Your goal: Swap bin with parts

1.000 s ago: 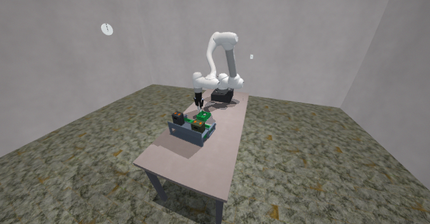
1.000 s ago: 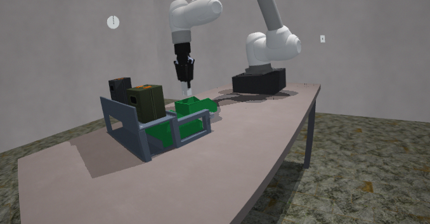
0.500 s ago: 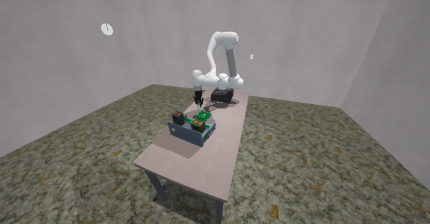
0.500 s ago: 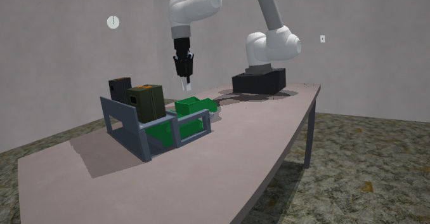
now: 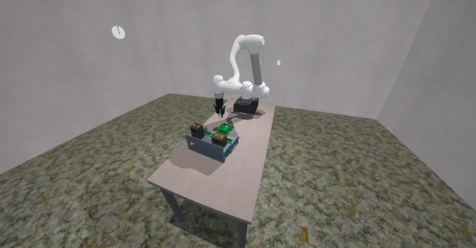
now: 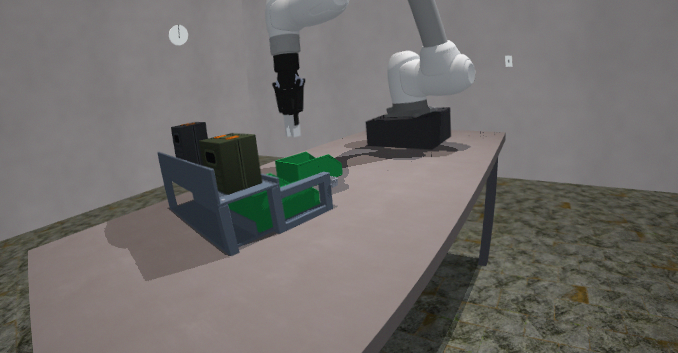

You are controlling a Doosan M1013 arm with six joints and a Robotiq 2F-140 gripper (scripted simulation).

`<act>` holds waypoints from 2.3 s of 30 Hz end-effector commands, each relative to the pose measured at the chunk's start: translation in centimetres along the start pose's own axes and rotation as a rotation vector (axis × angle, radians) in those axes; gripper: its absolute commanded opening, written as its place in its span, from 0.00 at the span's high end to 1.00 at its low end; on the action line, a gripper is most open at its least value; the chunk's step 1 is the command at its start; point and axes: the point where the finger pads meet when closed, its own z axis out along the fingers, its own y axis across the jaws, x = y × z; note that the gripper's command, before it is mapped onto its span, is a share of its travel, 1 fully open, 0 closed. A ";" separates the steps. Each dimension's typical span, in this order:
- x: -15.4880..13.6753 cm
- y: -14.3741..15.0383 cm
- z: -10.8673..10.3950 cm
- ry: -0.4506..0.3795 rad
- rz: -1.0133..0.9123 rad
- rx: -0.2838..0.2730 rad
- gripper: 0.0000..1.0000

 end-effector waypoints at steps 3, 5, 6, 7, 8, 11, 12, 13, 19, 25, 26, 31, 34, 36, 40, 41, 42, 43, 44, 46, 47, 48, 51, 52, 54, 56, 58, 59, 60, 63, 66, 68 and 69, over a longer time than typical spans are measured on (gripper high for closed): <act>0.0 0.2 -0.7 0.002 -0.004 -0.003 0.76; 0.0 0.2 -0.9 0.002 -0.004 -0.003 0.76; 0.0 0.2 -0.9 0.002 -0.004 -0.003 0.76; 0.0 0.2 -0.9 0.002 -0.004 -0.003 0.76; 0.0 0.2 -1.0 0.002 -0.004 -0.003 0.76; 0.0 0.2 -1.1 0.002 -0.004 -0.003 0.76; 0.0 0.2 -1.1 0.002 -0.004 -0.003 0.76; 0.0 0.2 -1.1 0.002 -0.004 -0.003 0.76; 0.0 0.2 -1.1 0.002 -0.004 -0.003 0.76; 0.0 0.2 -1.1 0.002 -0.004 -0.003 0.90; 0.0 0.2 -1.1 0.002 -0.004 -0.003 0.90; 0.0 0.2 -1.1 0.002 -0.004 -0.003 0.90; 0.0 0.2 -1.1 0.002 -0.004 -0.003 0.90; 0.0 0.2 -1.1 0.002 -0.004 -0.003 0.90; 0.0 0.2 -1.1 0.002 -0.004 -0.003 0.90; 0.0 0.2 -1.1 0.002 -0.004 -0.003 0.90; 0.0 0.2 -1.1 0.002 -0.004 -0.003 0.90; 0.0 0.3 -1.1 0.002 -0.006 -0.003 0.90; -0.1 0.3 -1.1 0.002 -0.013 -0.004 0.90; -0.7 0.8 -1.1 0.001 -0.067 -0.004 0.90; -0.7 0.8 -1.1 0.001 -0.067 -0.004 0.90; -0.7 0.8 -1.1 0.001 -0.067 -0.004 0.90; -2.8 2.8 -0.9 0.001 -0.269 -0.004 0.90; -3.7 3.8 -0.8 0.001 -0.368 -0.004 0.90; -5.9 6.2 -0.5 -0.001 -0.493 -0.002 0.90; -7.1 7.7 -0.3 -0.002 -0.610 -0.001 0.90; -8.2 9.1 -0.1 -0.003 -0.727 0.001 0.90; -9.3 10.7 0.1 -0.005 -0.786 0.003 0.90; -9.3 10.7 0.1 -0.004 -0.844 0.002 0.90; -11.1 13.6 0.6 -0.006 -1.019 0.006 0.90; -11.9 14.9 0.8 -0.006 -1.165 0.005 0.90; -13.0 16.9 1.1 -0.007 -1.271 0.008 0.90; -13.3 17.6 1.2 -0.007 -1.329 0.009 0.90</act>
